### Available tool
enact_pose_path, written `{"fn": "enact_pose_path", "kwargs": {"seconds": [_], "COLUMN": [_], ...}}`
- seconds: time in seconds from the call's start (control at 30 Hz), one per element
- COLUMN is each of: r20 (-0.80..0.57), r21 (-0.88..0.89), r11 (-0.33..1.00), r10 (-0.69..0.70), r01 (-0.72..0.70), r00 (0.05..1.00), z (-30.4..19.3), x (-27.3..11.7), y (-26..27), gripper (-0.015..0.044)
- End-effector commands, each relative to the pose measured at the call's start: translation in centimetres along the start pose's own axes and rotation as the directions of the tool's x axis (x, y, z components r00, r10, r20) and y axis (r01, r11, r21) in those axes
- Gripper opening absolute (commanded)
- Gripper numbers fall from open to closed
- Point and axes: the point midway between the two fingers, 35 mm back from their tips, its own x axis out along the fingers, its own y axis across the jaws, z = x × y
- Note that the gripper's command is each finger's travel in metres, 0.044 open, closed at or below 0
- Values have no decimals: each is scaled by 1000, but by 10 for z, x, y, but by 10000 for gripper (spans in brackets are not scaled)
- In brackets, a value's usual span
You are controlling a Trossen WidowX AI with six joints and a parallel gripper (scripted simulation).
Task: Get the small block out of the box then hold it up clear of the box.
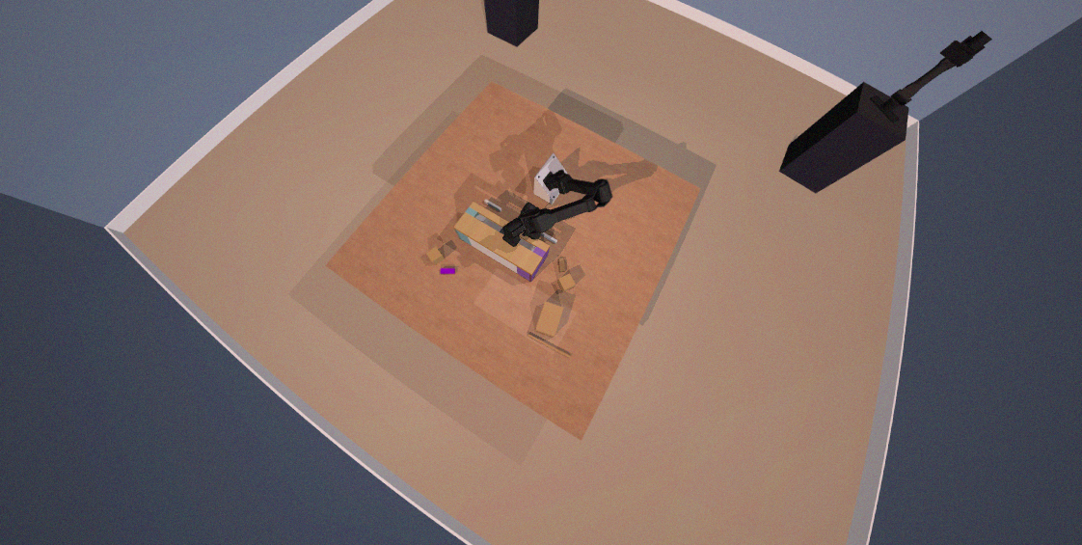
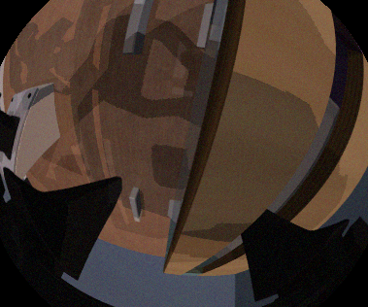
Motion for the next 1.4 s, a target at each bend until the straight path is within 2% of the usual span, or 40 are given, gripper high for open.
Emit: {"fn": "enact_pose_path", "kwargs": {"seconds": [0.0, 0.33, 1.13, 1.37], "r20": [5, 1, -1, -1], "r21": [5, 0, 0, 0], "r11": [1000, 1000, 1000, 1000], "r10": [-1, 0, 1, 1], "r01": [1, 0, -1, -1], "r00": [1000, 1000, 1000, 1000], "z": [2, 1, -50, -37], "x": [6, 10, 29, 25], "y": [1, 1, 1, 1], "gripper": [400, 400, 400, 400]}}
